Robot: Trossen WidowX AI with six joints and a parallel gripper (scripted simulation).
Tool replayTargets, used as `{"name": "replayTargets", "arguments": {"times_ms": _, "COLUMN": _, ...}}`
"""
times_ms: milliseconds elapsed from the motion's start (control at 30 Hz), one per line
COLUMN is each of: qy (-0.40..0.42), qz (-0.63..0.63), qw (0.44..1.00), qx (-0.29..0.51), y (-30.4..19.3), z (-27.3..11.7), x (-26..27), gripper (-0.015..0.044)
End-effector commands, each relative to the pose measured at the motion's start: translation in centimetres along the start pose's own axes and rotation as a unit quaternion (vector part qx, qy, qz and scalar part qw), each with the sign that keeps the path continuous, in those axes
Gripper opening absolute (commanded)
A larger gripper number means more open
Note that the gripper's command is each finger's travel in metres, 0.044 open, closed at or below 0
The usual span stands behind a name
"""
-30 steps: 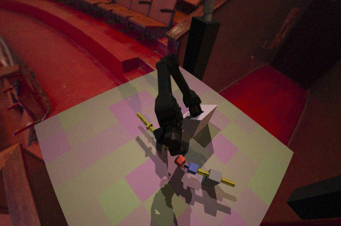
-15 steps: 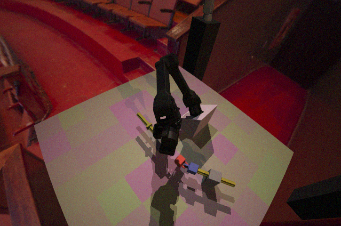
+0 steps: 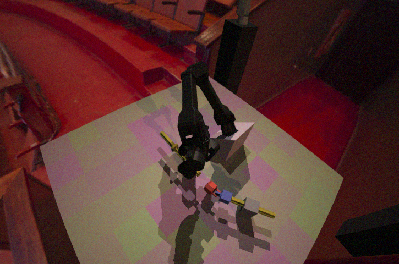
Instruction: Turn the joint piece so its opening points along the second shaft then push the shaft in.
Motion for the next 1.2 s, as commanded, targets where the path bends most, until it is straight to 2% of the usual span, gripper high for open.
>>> {"name": "replayTargets", "arguments": {"times_ms": 0, "qy": 0.002, "qz": 0.038, "qw": 0.999, "qx": 0.005, "y": 0.2, "z": 0.0, "x": -0.1, "gripper": 0.044}}
{"name": "replayTargets", "arguments": {"times_ms": 233, "qy": 0.002, "qz": 0.038, "qw": 0.999, "qx": 0.005, "y": 0.2, "z": 0.4, "x": 0.0, "gripper": 0.044}}
{"name": "replayTargets", "arguments": {"times_ms": 667, "qy": 0.003, "qz": 0.038, "qw": 0.999, "qx": 0.004, "y": 1.0, "z": 7.9, "x": 0.0, "gripper": 0.044}}
{"name": "replayTargets", "arguments": {"times_ms": 867, "qy": 0.003, "qz": 0.038, "qw": 0.999, "qx": 0.004, "y": 0.7, "z": 8.0, "x": 0.0, "gripper": 0.044}}
{"name": "replayTargets", "arguments": {"times_ms": 1167, "qy": 0.003, "qz": 0.038, "qw": 0.999, "qx": 0.006, "y": -3.3, "z": 8.4, "x": 0.5, "gripper": 0.044}}
Point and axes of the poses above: the point midway between the two fingers, 35 mm back from their tips, its own z axis out along the fingers, its own x axis across the jaws, y = z × x, the point moved 8 cm from there along -z, back along the fingers, and after that the axes turned 1 degree about -z, right-handed, at the moved point
